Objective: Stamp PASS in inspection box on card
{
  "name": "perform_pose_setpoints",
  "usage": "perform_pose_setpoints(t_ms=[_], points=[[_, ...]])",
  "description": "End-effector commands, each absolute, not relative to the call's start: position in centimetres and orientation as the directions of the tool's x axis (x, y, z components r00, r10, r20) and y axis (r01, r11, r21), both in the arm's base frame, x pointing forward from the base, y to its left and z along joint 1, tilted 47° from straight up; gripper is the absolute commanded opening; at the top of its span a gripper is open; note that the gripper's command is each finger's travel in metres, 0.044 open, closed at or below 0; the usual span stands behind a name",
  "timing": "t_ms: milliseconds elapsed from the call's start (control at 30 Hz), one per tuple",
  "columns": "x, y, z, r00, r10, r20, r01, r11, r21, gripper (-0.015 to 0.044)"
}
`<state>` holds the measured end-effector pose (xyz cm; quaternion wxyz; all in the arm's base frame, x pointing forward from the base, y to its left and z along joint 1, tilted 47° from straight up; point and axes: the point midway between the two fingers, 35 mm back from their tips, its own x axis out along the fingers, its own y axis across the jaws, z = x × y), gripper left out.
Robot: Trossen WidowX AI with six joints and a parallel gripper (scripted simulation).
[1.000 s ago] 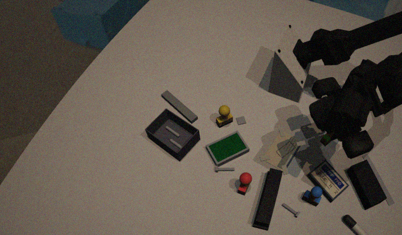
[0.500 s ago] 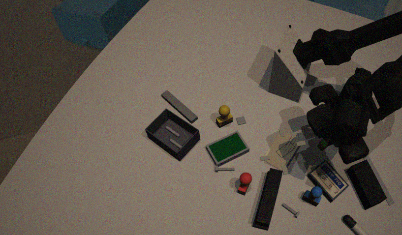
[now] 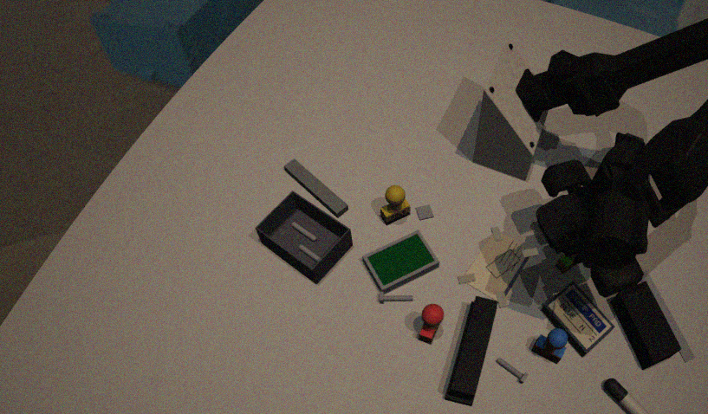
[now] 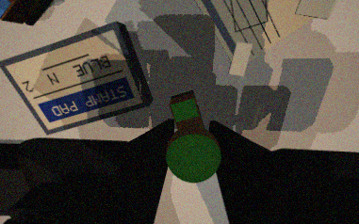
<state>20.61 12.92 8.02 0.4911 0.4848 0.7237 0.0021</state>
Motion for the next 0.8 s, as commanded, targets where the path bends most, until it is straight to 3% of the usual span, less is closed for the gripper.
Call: perform_pose_setpoints(t_ms=[0,133,467,767], points=[[20.4,13.6,7.6,-0.051,0.709,-0.703,0.702,0.526,0.480,0.0000],[20.3,13.7,7.5,-0.051,0.710,-0.703,0.702,0.526,0.480,0.0000],[20.5,13.4,7.6,-0.049,0.705,-0.707,0.699,0.530,0.480,0.0262],[21.4,7.4,12.8,-0.050,0.694,-0.719,0.703,0.536,0.468,0.0264]])
